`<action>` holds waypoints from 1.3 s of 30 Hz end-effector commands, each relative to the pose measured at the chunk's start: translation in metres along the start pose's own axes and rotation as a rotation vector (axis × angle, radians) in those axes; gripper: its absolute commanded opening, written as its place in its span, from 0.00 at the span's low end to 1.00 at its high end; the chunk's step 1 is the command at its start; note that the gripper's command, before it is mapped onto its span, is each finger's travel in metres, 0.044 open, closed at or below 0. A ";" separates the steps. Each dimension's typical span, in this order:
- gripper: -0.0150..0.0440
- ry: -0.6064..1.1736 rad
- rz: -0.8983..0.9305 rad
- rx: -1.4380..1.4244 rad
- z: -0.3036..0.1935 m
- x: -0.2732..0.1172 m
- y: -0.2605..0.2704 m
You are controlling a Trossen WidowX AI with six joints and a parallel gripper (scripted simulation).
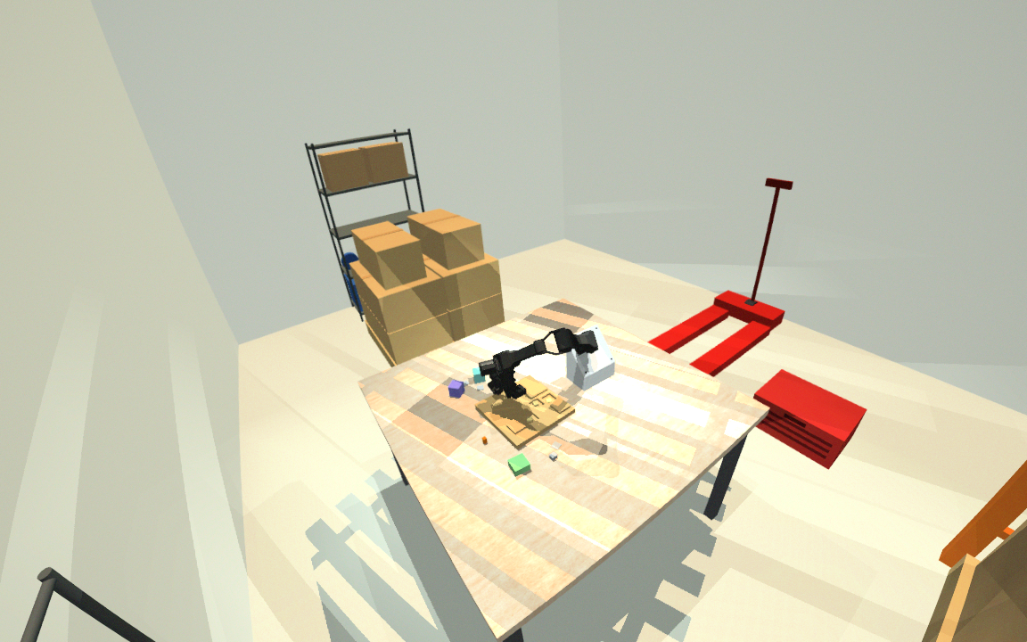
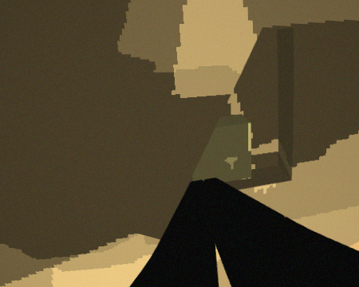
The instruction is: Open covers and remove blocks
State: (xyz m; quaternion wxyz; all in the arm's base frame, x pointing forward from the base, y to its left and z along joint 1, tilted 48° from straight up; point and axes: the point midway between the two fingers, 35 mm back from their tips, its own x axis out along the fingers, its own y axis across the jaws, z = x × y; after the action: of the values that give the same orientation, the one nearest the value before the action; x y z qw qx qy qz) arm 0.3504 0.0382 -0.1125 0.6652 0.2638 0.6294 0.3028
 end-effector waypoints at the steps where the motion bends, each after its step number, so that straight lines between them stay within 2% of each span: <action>1: 0.25 -0.003 0.005 0.001 0.001 0.000 0.006; 39: 0.25 -0.003 0.007 0.001 0.016 0.000 0.043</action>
State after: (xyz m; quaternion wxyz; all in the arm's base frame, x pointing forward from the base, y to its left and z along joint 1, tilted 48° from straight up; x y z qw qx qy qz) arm 0.3607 0.0656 -0.0834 0.6646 0.2646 0.6294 0.3035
